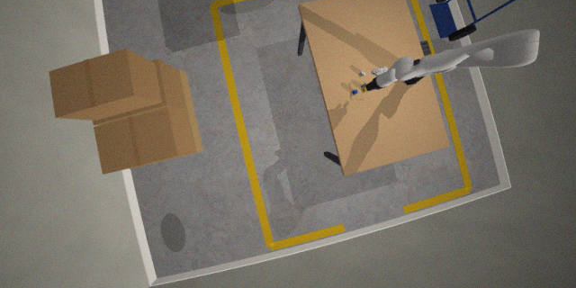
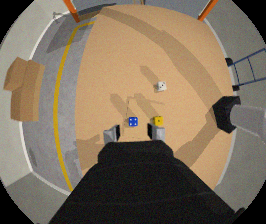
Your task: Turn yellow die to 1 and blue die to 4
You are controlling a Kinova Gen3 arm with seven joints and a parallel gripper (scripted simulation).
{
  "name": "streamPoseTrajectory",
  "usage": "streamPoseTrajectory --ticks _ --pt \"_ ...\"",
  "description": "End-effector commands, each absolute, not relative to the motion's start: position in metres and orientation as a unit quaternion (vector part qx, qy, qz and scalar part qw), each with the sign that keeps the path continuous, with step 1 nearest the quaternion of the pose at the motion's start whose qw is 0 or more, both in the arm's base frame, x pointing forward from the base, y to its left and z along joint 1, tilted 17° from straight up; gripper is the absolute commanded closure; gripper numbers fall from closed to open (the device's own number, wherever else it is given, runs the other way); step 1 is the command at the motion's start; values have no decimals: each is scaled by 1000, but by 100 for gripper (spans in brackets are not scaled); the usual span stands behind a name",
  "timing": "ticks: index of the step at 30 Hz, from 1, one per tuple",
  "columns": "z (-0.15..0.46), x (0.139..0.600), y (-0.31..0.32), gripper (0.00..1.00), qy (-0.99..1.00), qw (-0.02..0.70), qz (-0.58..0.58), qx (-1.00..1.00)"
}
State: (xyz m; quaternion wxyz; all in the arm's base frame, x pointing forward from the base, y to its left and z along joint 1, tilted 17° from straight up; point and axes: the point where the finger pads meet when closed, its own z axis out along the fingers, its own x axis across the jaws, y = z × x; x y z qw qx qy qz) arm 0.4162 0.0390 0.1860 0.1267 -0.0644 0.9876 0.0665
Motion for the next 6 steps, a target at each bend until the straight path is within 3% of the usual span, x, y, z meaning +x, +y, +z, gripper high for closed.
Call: streamPoseTrajectory --ticks 1,6 --pt "187 416 39 0 988 127 67 -64" --pt "187 416 39 0 988 127 67 -64"
